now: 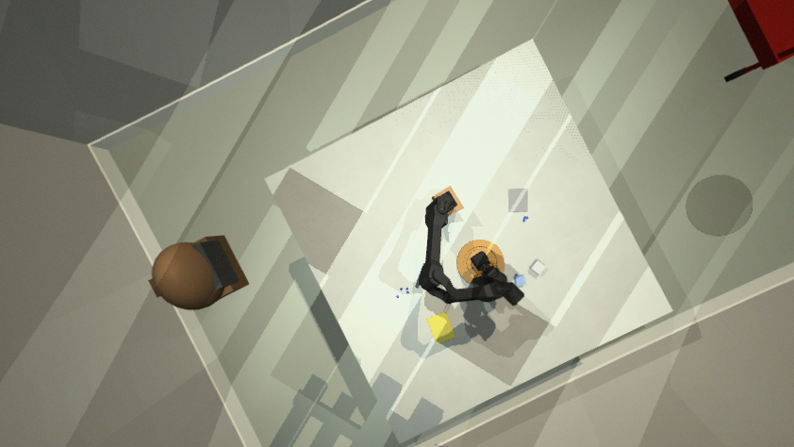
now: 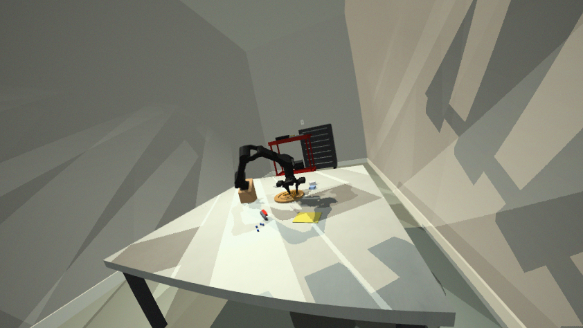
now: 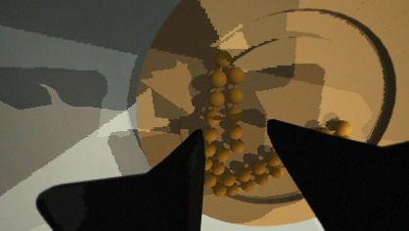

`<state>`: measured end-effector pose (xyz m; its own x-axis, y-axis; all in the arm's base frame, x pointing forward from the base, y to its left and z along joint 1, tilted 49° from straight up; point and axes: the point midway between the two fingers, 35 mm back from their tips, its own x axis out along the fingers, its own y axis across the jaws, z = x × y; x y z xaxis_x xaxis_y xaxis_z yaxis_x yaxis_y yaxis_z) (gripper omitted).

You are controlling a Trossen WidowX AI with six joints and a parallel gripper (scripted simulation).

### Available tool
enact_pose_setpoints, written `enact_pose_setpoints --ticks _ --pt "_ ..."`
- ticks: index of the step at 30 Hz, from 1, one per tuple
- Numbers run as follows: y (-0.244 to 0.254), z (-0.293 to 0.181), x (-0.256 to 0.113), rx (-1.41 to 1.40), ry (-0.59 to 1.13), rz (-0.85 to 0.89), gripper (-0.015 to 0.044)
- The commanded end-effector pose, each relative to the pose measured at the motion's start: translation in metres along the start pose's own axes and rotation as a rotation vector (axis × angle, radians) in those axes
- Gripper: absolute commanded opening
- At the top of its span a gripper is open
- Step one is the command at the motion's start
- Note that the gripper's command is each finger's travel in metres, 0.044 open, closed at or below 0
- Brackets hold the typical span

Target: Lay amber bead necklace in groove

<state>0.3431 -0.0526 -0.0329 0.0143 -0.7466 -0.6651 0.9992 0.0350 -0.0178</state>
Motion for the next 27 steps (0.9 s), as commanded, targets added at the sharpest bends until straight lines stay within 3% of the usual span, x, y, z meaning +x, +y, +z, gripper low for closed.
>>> enact_pose_setpoints --ticks 1,15,27 --pt "0.0003 0.0000 -0.0006 0.000 0.000 0.001 0.0093" --pt "0.0003 0.0000 -0.0006 0.000 0.000 0.001 0.0000" --pt "0.0000 0.0000 -0.0062 -0.004 -0.006 0.002 0.0000"
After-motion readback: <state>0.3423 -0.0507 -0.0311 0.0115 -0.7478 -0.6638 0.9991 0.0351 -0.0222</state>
